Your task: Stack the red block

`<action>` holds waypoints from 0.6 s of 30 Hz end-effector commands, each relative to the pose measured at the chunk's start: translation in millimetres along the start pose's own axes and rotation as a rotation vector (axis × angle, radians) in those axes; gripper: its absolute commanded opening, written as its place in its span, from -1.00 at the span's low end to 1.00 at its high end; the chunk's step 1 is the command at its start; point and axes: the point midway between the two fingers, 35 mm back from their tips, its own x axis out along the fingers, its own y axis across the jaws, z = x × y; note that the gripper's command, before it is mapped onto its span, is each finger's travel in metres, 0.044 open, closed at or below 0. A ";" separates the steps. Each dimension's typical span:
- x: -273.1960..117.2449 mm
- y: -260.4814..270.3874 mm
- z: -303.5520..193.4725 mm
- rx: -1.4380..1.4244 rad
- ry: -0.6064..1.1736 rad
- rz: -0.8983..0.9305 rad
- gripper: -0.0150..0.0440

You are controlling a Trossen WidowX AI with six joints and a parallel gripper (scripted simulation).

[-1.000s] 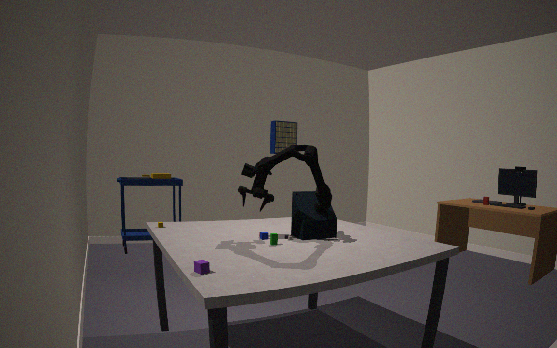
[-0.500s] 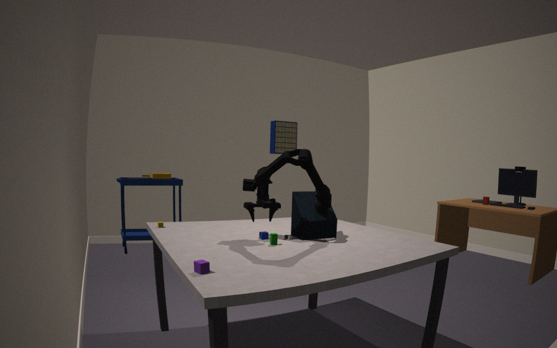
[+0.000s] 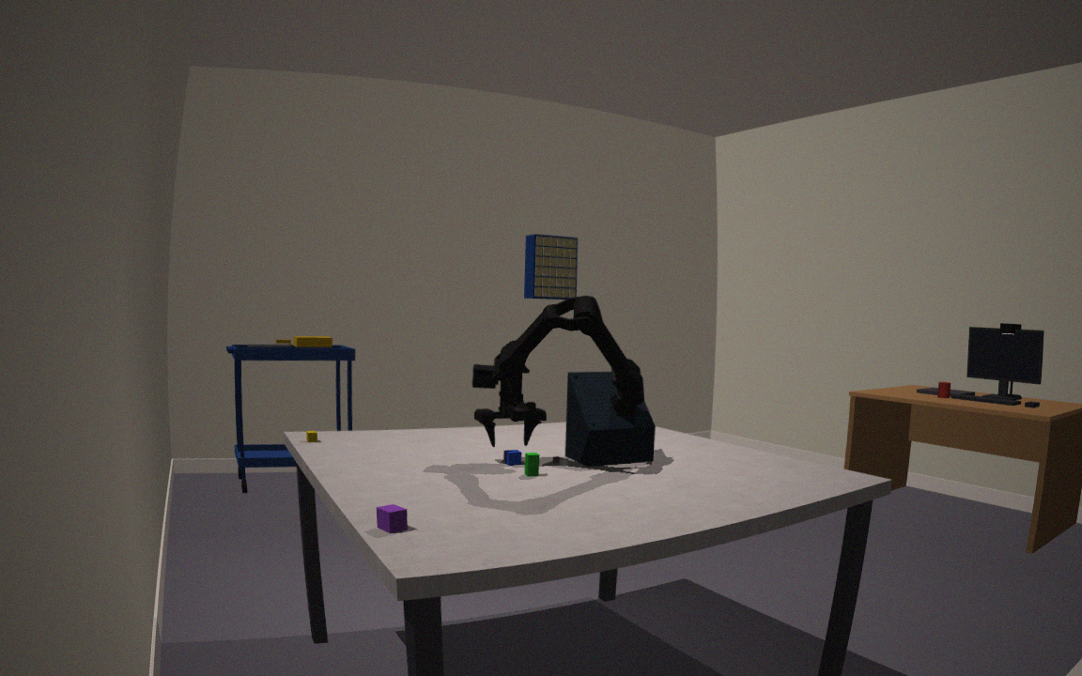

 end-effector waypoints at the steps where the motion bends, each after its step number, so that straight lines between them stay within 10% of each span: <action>1: 7.0 1.2 0.6 0.005 -0.005 0.004 1.00; 18: 34.9 2.1 1.3 0.005 -0.006 0.004 1.00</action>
